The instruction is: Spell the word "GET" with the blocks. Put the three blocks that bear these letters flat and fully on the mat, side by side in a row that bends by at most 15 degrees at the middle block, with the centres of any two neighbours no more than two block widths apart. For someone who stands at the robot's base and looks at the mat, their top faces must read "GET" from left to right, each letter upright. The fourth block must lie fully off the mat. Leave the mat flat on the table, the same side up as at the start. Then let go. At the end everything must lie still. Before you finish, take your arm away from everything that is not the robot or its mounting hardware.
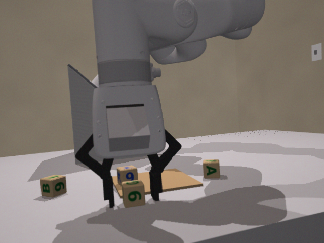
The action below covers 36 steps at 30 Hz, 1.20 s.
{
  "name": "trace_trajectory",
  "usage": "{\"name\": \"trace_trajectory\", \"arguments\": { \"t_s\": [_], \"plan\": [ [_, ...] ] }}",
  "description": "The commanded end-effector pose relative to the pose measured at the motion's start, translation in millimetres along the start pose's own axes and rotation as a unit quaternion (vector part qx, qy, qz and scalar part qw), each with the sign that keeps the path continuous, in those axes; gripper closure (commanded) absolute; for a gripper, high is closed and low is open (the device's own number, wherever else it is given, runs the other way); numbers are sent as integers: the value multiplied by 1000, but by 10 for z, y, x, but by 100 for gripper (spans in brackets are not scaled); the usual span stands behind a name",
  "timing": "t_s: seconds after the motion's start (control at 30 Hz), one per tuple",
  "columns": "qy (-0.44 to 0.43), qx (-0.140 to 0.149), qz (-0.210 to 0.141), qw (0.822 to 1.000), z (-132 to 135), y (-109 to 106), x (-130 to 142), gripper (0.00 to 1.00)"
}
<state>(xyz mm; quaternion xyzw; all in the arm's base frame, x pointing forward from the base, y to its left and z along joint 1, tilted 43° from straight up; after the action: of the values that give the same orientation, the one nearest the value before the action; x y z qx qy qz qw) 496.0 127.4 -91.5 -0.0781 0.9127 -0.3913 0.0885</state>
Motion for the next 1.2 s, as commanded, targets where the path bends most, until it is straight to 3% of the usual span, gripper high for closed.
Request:
{"name": "trace_trajectory", "arguments": {
  "t_s": [0.0, 0.57, 0.6, 1.13, 1.17],
  "plan": [
    [0, 2, 2, 1000, 10, -25, -11, 36],
    [0, 2, 2, 1000, 10, -25, -11, 36],
    [0, 2, 2, 1000, 10, -25, -11, 53],
    [0, 2, 2, 1000, 10, -25, -11, 53],
    [0, 2, 2, 1000, 10, -25, -11, 73]
  ]
}}
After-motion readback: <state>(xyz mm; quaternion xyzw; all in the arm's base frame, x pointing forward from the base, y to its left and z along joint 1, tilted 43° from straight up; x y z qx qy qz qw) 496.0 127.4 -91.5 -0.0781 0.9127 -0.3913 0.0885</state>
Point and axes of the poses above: the point where the finger pads meet when closed, its own y axis out along the fingers, its own z axis across the jaws, x = y × z, the point moved 5 cm from there along -y, back along the fingers, and after that the axes turned 13 degrees about -y, right-handed, at the moved point
